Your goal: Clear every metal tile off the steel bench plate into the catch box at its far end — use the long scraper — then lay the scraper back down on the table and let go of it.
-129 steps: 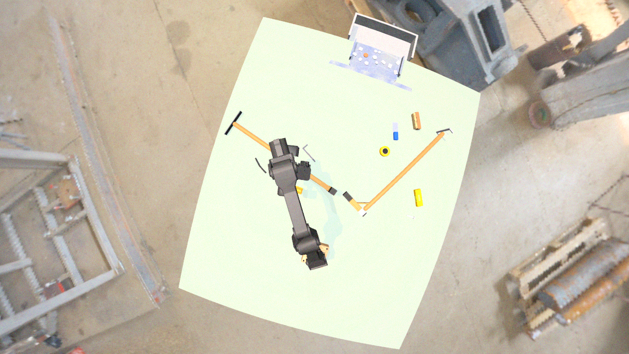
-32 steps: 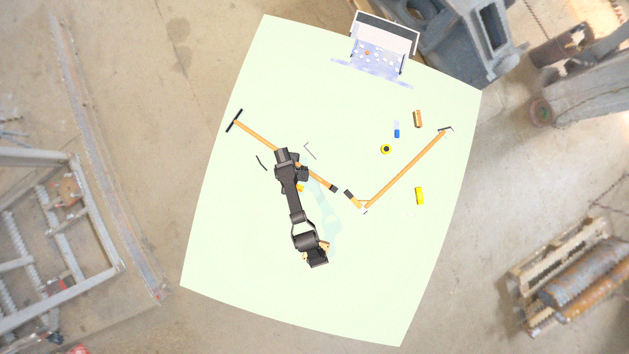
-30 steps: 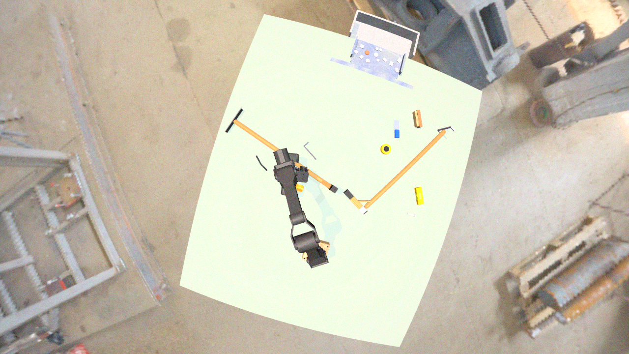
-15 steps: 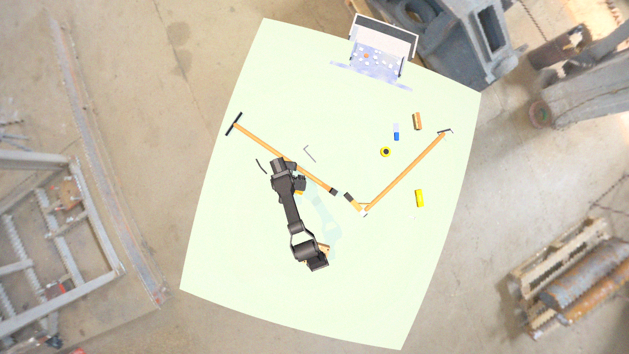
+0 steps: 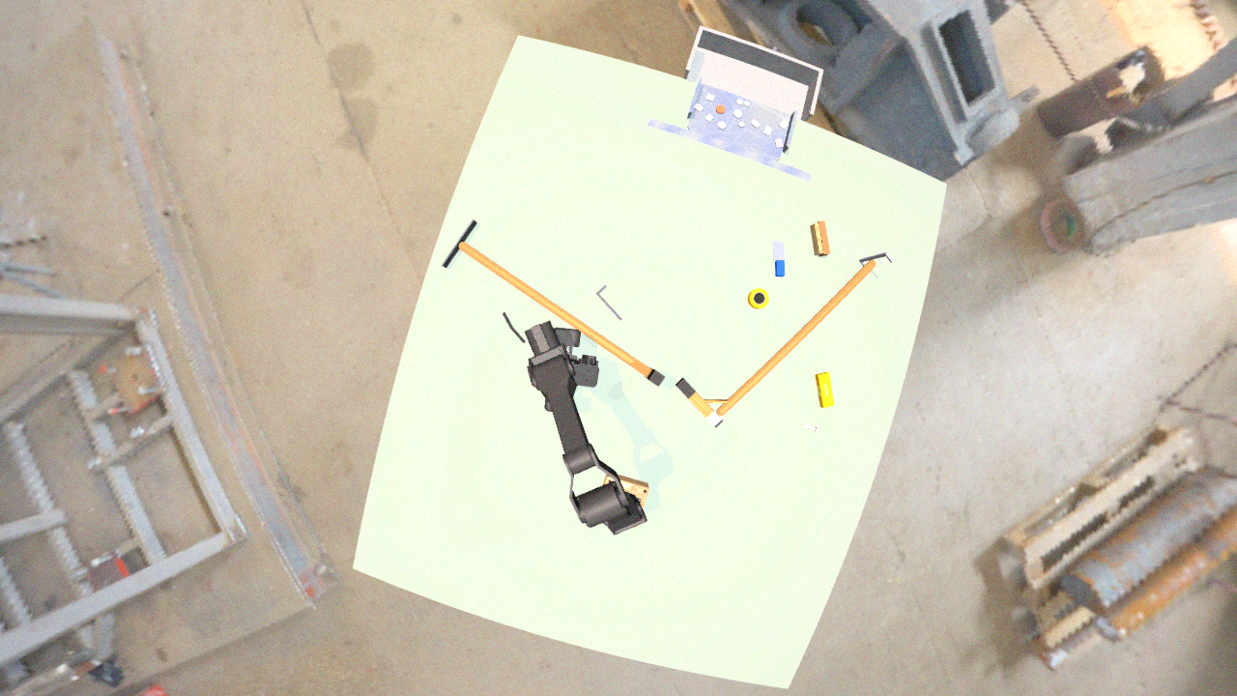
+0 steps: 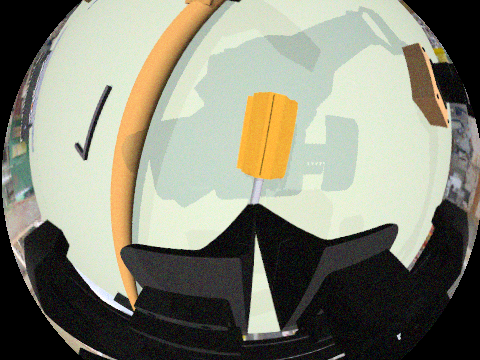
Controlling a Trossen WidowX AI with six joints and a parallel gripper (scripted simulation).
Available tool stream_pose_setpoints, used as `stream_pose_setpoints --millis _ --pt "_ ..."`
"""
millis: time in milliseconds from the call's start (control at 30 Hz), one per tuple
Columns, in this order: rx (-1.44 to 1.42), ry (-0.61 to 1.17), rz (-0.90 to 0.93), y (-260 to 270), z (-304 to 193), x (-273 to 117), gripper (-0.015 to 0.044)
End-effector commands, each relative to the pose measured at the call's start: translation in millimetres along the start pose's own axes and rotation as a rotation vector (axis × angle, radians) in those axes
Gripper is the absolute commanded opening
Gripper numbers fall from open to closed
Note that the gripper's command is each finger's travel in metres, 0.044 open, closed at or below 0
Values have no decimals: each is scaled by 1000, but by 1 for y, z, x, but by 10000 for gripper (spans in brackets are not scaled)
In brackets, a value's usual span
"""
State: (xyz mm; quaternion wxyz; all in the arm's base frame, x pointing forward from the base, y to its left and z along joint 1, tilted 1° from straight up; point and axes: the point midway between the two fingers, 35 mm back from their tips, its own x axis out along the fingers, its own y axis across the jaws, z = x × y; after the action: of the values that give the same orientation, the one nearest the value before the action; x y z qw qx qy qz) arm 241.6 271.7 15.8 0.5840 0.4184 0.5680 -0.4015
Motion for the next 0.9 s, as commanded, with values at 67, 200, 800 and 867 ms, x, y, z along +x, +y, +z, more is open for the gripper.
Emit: stream_pose_setpoints --millis 67,200,800,867 --pt "3 2 4 -8 -1 -2 0" --pt "3 2 4 -15 -2 -2 0" --pt "3 2 1 -45 -3 -2 0" --pt "3 2 1 -48 -3 -1 0"
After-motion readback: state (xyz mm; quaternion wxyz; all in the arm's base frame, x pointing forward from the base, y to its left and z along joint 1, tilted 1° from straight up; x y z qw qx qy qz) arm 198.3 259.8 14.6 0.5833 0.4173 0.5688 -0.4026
